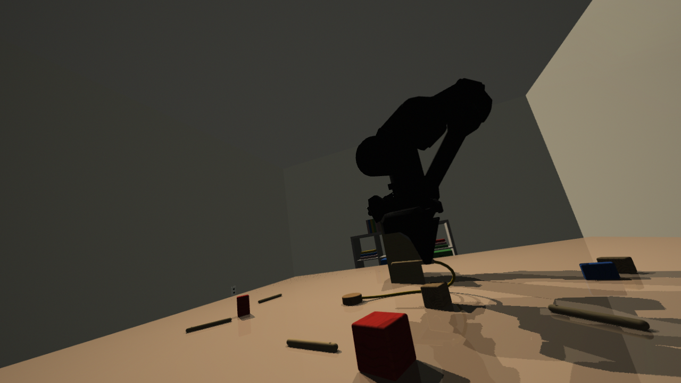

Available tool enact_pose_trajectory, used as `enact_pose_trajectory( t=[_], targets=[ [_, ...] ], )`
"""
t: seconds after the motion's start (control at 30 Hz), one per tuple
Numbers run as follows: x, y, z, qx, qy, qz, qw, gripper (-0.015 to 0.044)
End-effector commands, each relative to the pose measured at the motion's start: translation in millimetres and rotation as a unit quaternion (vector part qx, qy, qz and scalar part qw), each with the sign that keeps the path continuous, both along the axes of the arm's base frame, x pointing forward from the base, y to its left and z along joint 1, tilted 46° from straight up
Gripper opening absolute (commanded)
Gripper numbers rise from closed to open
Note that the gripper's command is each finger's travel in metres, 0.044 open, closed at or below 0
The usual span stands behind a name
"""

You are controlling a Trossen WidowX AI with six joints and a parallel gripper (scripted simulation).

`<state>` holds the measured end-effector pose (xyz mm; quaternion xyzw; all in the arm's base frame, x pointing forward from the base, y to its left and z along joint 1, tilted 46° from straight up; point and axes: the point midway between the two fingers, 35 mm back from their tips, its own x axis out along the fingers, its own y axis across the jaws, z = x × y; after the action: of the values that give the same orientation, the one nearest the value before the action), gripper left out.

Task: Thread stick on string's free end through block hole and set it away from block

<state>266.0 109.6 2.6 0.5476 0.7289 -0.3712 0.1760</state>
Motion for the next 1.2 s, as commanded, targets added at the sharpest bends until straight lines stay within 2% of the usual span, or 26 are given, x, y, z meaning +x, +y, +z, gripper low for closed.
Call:
enact_pose_trajectory(
  t=[0.0,0.57,1.17],
  targets=[
    [1.6,-3.9,-3.7,-0.020,0.045,-0.039,0.998,0.0000],
    [2.1,-20.5,-20.6,-0.110,0.253,-0.212,0.938,0.0000],
    [0.2,-37.8,-38.3,-0.204,0.452,-0.368,0.786,0.0000]
  ],
)
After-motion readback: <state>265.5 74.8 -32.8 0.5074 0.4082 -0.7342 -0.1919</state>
